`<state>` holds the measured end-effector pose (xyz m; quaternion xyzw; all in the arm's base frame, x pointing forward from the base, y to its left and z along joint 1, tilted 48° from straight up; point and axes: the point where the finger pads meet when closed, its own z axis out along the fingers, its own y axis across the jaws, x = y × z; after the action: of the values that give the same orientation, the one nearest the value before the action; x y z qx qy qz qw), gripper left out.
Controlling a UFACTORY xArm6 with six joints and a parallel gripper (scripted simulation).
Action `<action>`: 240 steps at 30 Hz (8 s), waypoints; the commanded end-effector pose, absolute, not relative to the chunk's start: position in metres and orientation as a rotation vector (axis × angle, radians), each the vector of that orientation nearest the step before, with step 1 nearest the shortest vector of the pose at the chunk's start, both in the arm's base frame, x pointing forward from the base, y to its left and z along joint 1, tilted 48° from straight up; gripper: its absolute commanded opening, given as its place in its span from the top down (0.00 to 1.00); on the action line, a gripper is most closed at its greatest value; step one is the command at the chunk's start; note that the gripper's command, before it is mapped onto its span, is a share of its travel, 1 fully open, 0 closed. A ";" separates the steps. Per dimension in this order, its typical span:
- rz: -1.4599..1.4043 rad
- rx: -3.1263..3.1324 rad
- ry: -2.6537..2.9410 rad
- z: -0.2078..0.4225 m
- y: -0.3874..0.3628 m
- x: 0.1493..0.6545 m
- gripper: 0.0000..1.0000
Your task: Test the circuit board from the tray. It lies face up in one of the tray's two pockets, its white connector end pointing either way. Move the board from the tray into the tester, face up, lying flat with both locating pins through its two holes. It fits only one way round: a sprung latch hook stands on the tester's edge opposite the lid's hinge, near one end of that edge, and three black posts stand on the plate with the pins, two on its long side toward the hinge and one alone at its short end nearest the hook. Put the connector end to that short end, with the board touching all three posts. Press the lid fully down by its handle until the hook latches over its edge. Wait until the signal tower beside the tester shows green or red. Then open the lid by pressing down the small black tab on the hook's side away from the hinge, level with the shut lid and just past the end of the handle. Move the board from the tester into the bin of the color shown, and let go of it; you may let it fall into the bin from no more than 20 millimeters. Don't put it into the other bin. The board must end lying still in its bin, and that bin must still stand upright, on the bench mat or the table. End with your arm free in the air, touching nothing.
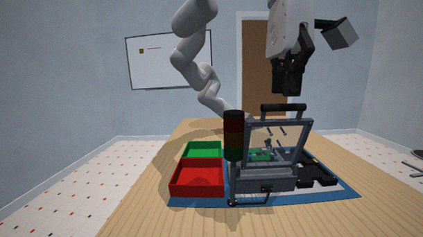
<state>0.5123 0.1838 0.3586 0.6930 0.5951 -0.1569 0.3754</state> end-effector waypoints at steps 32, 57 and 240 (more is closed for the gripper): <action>-0.397 1.773 1.524 0.334 0.158 0.521 1.00; -0.397 1.773 1.524 0.334 0.158 0.521 1.00; -0.397 1.773 1.523 0.144 0.040 0.343 1.00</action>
<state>0.3412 0.0434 0.1473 0.6929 0.5952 -0.1564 0.3757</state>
